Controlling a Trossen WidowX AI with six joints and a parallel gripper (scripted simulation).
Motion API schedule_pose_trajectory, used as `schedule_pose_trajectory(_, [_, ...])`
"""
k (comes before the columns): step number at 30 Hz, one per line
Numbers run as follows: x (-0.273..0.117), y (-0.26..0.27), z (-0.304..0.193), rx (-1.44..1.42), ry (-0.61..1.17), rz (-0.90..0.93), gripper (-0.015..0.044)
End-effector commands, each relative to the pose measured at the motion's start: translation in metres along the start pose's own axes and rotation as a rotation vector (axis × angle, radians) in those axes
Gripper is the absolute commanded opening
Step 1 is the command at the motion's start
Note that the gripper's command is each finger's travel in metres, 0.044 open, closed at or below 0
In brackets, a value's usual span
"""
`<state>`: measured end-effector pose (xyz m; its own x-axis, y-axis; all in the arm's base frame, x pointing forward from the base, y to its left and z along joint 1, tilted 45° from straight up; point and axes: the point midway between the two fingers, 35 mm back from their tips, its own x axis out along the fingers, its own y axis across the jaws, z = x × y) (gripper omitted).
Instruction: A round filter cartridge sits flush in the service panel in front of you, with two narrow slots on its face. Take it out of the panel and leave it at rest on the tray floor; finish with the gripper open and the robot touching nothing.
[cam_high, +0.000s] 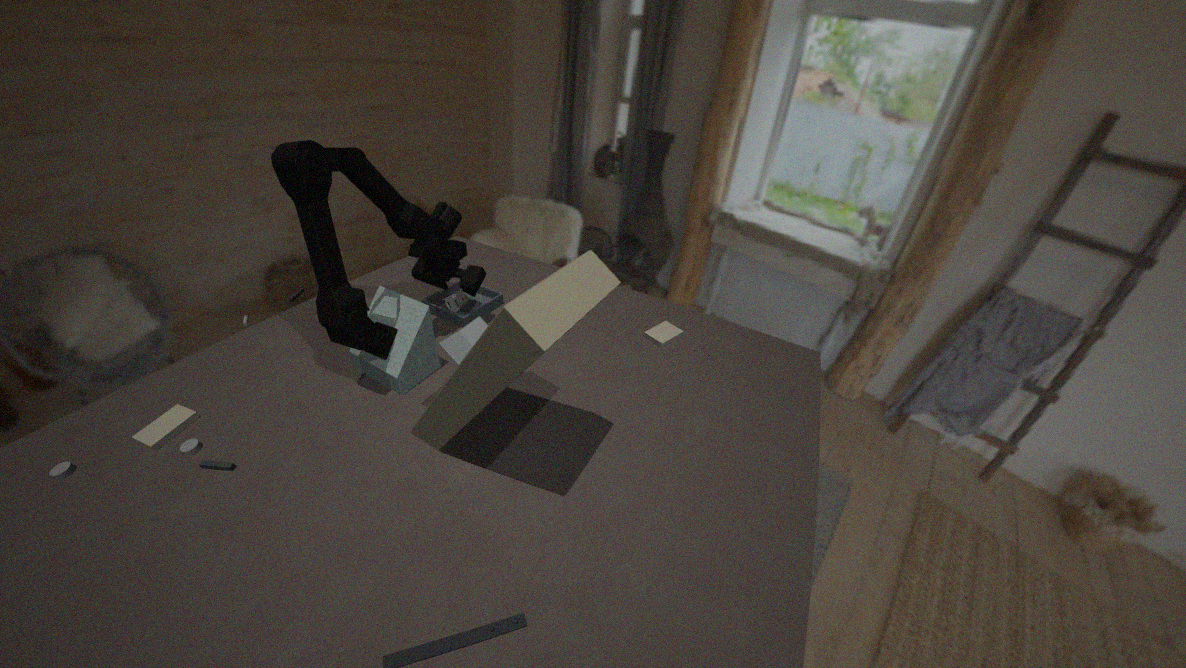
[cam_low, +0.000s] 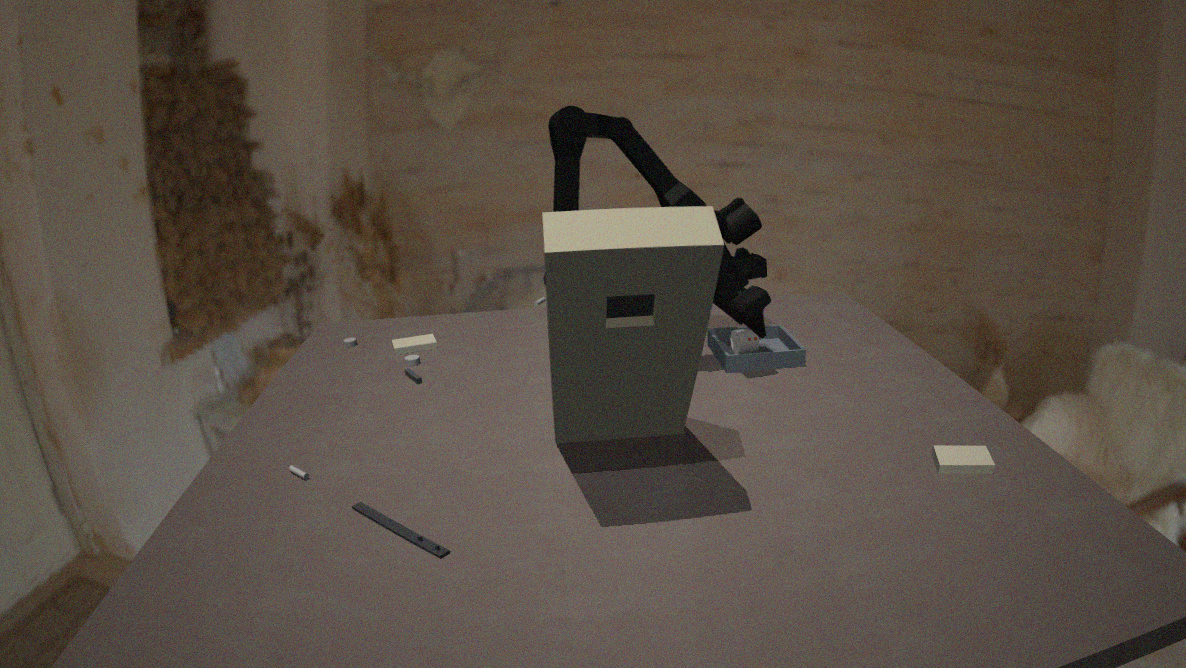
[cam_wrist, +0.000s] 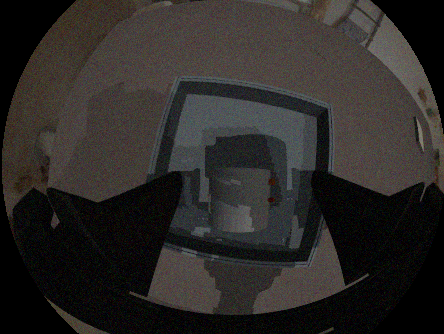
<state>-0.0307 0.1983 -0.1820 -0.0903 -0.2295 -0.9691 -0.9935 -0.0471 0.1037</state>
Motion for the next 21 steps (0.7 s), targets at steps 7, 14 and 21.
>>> schedule_pose_trajectory(7, [-0.061, -0.001, 0.035, -0.001, -0.006, -0.001, 0.044])
schedule_pose_trajectory(14, [-0.05, 0.0, 0.036, 0.002, -0.022, 0.003, 0.044])
schedule_pose_trajectory(21, [-0.05, 0.0, 0.036, 0.002, -0.022, 0.003, 0.044])
